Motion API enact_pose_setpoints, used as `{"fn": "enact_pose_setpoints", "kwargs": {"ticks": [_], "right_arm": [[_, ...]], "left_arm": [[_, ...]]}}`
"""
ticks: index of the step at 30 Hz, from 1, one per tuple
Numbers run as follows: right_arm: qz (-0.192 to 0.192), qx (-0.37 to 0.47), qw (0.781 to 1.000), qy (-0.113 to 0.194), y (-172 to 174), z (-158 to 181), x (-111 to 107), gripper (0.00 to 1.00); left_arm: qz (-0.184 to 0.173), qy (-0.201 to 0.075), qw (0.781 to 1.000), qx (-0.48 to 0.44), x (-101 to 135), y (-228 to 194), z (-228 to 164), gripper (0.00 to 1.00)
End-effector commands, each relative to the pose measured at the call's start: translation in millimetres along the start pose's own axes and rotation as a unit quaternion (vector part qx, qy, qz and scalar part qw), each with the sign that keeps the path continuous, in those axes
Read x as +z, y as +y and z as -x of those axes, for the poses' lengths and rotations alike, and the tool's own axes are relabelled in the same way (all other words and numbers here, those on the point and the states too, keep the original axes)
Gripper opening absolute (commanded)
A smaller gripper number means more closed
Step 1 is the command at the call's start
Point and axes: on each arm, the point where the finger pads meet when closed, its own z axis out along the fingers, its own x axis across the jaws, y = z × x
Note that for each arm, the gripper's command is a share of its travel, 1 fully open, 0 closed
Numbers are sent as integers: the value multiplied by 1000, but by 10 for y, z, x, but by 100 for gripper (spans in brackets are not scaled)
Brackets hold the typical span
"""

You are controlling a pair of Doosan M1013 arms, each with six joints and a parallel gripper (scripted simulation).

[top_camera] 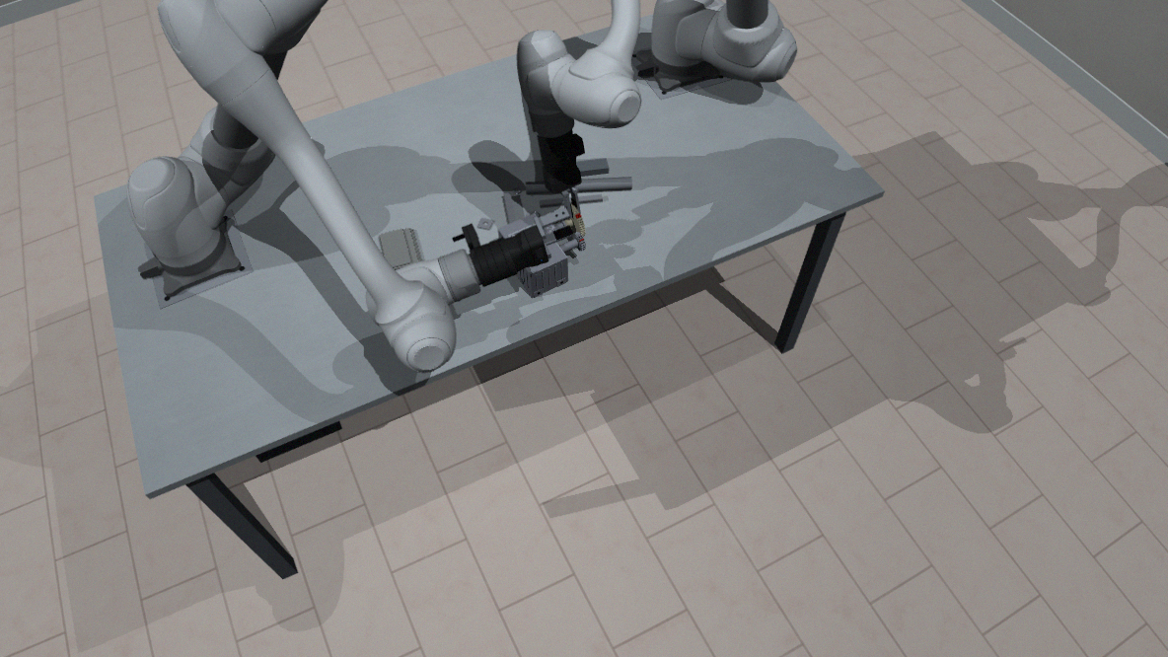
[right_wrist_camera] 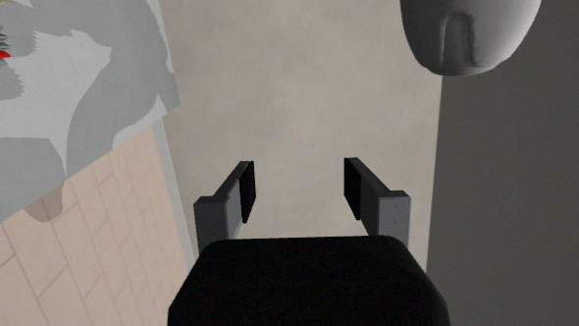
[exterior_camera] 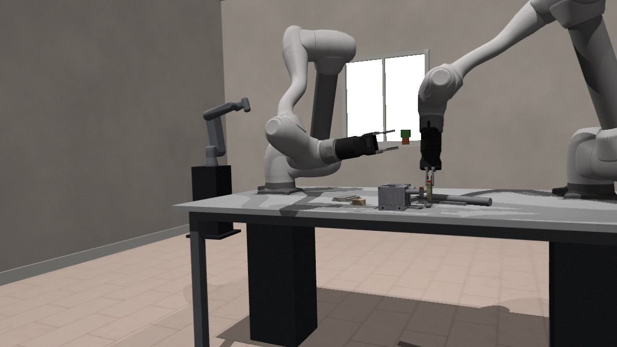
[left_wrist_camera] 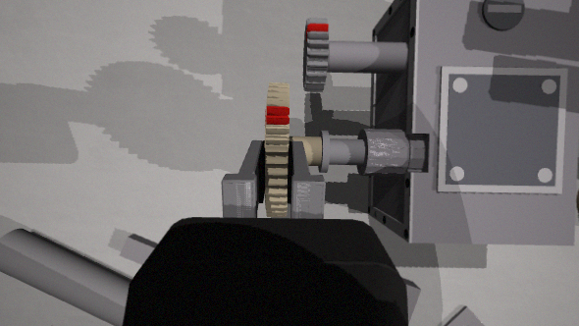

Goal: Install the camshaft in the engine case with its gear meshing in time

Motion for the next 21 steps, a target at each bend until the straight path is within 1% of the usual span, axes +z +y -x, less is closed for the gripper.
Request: {"fn": "enact_pose_setpoints", "kwargs": {"ticks": [1, 21], "right_arm": [[0, -1, 1000, 1, 0, -15, 3, 100], [0, -1, 1000, 1, 0, -15, 3, 100]], "left_arm": [[1, 0, 1000, -4, 1, 5, -61, 29], [1, 0, 1000, -4, 6, 1, -97, 29]]}}
